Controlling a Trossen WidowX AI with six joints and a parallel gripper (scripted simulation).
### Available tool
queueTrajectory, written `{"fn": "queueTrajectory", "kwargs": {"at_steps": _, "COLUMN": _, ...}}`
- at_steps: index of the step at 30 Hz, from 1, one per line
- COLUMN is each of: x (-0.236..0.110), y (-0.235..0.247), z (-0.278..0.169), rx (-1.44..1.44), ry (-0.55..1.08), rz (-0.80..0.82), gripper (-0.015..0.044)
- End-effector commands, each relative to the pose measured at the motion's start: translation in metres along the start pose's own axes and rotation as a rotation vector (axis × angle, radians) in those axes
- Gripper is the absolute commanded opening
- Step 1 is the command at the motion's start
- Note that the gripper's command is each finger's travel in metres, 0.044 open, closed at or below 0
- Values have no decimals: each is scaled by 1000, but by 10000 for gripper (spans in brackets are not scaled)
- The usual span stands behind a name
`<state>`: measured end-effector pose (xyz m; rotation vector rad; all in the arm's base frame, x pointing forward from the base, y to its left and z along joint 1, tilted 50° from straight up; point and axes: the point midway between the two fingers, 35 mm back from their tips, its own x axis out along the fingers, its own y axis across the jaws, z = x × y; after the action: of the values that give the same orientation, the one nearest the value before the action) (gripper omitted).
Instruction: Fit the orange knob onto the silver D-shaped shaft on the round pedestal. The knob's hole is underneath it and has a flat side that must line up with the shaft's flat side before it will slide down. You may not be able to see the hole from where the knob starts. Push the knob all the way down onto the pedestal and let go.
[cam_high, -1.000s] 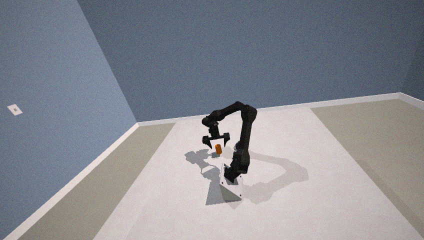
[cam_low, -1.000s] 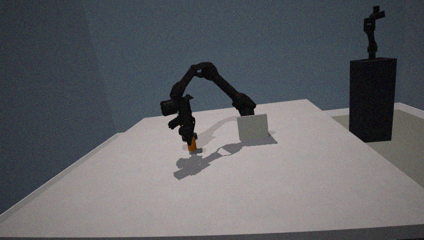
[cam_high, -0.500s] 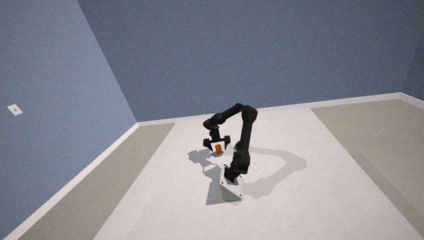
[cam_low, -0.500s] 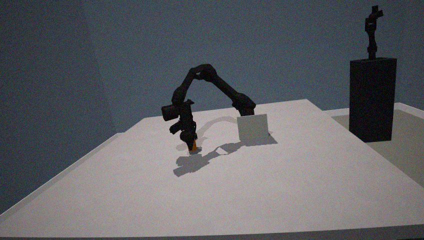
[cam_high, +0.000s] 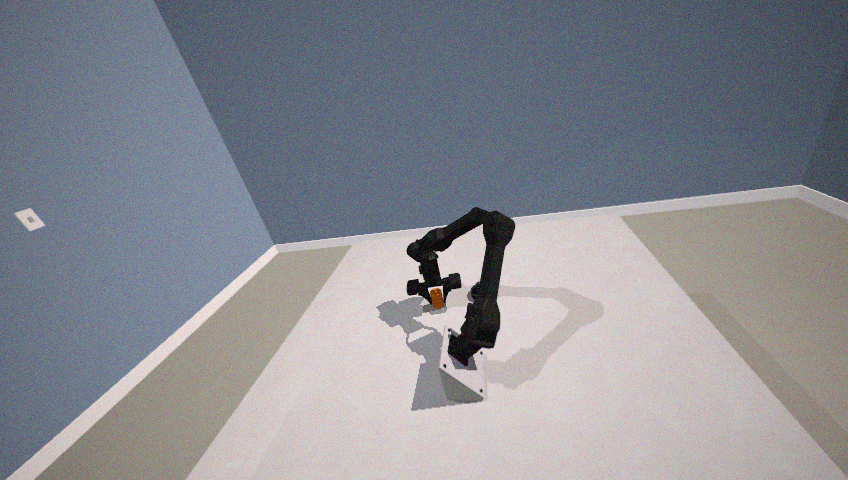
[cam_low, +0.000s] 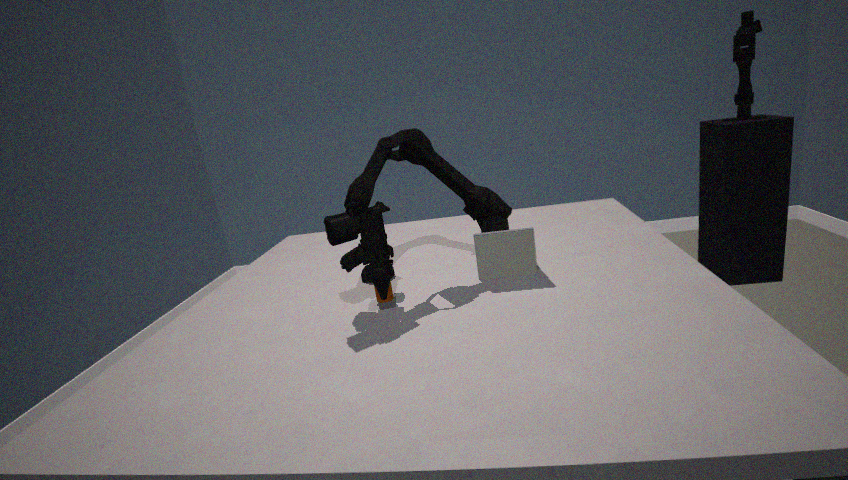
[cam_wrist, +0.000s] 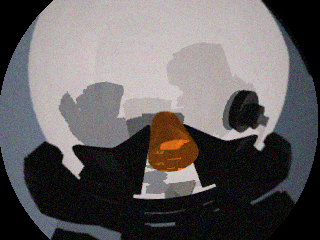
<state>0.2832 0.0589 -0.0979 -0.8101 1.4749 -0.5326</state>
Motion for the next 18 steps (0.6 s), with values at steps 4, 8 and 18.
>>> {"fn": "queueTrajectory", "kwargs": {"at_steps": 4, "x": 0, "y": 0, "z": 0, "rx": -6, "ry": -3, "rz": -3, "gripper": 138}}
{"fn": "queueTrajectory", "kwargs": {"at_steps": 8, "x": -2, "y": 2, "z": 2, "rx": -11, "ry": -10, "rz": 5, "gripper": 32}}
{"fn": "queueTrajectory", "kwargs": {"at_steps": 18, "x": -21, "y": 9, "z": 10, "rx": -31, "ry": -36, "rz": 37, "gripper": 0}}
